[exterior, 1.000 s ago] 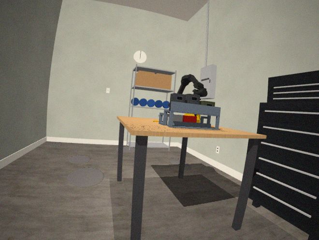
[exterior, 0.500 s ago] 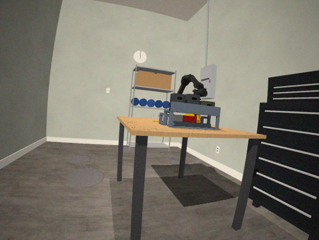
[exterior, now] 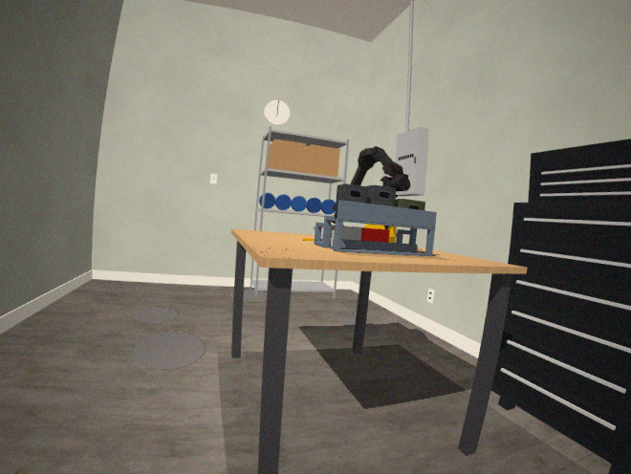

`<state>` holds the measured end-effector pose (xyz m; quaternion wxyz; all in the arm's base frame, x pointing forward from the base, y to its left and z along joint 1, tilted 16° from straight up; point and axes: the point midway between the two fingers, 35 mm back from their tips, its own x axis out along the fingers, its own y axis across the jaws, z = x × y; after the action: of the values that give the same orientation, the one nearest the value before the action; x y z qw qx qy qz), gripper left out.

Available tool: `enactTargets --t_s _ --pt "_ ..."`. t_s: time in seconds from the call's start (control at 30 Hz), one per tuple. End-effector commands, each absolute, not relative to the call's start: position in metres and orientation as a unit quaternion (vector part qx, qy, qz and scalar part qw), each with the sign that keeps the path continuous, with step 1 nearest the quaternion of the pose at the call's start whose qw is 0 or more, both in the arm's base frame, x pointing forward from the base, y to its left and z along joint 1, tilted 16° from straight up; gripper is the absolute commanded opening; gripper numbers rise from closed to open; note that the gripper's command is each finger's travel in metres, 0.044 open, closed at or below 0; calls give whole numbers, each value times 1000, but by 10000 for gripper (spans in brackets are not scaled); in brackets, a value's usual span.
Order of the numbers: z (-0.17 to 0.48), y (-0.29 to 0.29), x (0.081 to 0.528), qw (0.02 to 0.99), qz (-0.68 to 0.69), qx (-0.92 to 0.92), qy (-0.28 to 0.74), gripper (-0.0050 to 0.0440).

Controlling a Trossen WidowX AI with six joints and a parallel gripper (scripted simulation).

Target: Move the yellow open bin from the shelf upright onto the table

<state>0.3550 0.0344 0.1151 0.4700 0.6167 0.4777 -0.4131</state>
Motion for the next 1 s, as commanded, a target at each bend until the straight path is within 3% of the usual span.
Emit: enactTargets --t_s 0.0,0.97 --pt "125 34 357 477 -404 623 470 0" --pt "128 34 350 476 -406 623 470 0"
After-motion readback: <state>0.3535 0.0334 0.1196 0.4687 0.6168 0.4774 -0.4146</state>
